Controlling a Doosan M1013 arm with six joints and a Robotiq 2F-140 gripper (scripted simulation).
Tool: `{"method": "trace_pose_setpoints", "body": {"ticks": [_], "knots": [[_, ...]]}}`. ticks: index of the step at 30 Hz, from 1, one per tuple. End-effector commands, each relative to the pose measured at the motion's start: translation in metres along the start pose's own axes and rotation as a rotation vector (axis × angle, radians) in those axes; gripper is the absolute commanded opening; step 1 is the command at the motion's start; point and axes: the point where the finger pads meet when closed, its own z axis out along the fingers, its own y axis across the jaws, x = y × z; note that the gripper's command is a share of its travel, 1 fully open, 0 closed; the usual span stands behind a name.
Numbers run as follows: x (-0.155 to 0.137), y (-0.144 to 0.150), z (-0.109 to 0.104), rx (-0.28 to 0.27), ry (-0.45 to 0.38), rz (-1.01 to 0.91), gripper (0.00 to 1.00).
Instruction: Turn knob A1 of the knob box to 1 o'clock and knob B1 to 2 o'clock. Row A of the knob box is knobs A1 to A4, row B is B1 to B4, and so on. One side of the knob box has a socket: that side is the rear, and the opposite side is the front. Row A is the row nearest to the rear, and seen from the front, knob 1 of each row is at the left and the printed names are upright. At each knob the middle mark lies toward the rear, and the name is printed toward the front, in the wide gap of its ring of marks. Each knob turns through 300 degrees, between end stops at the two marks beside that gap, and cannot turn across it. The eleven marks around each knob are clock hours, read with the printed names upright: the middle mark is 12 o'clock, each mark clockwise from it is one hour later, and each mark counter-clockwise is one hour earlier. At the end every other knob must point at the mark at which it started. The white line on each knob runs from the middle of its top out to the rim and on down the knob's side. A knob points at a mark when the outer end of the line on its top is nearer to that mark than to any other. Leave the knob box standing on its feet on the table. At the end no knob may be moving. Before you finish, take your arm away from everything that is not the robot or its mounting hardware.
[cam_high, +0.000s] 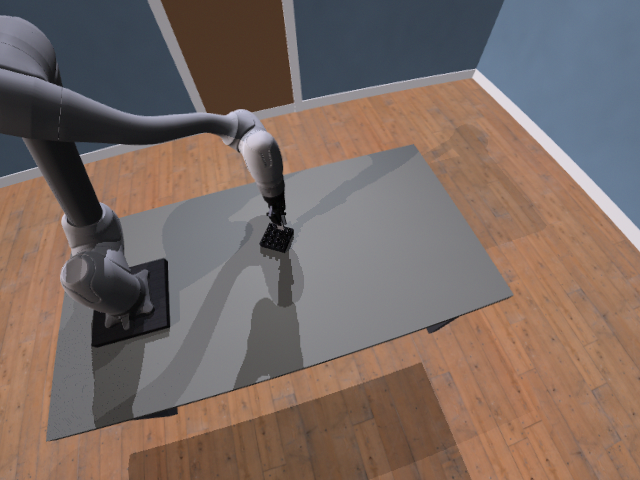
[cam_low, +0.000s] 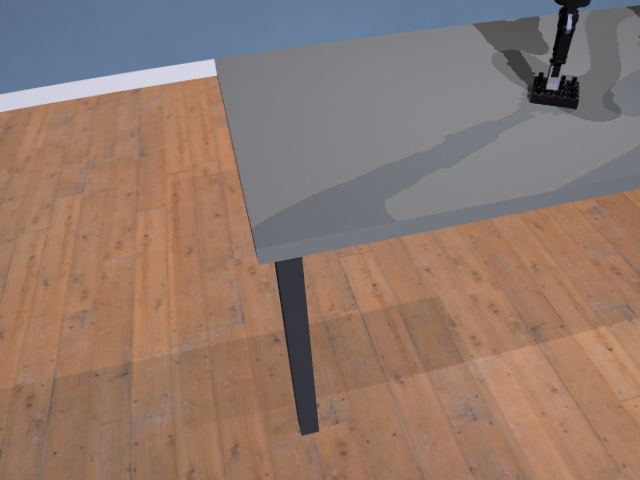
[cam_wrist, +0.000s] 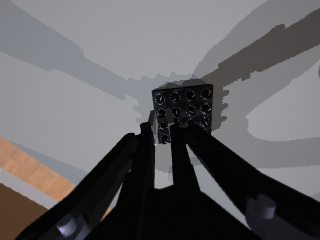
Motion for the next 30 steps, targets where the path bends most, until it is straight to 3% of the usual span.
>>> {"method": "trace_pose_setpoints", "body": {"ticks": [1,30], "knots": [[0.000,0.000,0.000,0.000,0.000,0.000,0.12],[0.000,0.000,0.014,0.000,0.000,0.000,0.12]]}}
